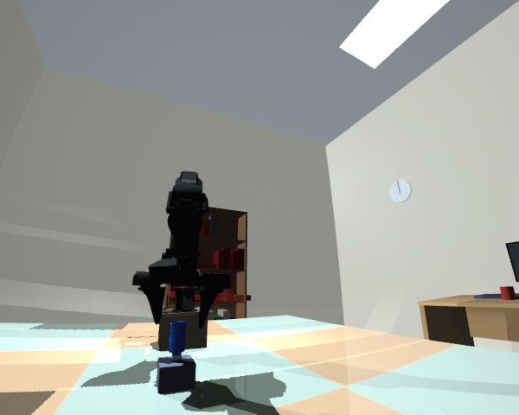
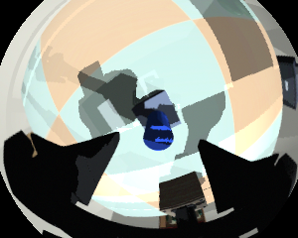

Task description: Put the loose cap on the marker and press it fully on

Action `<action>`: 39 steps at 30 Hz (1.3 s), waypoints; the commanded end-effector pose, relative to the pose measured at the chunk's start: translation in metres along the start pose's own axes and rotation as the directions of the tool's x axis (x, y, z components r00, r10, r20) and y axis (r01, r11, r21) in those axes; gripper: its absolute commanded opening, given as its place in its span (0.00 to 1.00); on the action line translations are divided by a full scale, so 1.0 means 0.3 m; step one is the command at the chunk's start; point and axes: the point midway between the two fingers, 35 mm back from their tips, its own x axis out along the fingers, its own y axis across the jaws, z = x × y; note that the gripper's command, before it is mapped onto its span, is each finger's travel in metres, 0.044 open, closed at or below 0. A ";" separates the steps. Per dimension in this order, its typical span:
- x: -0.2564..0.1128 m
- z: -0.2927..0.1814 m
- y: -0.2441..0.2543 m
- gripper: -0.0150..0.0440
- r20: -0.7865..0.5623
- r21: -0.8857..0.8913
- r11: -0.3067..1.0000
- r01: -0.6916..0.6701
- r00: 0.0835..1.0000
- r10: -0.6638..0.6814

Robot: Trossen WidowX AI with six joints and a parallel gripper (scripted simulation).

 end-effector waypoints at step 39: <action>-0.091 0.011 0.005 0.25 0.033 -0.561 0.828 0.004 0.999 0.017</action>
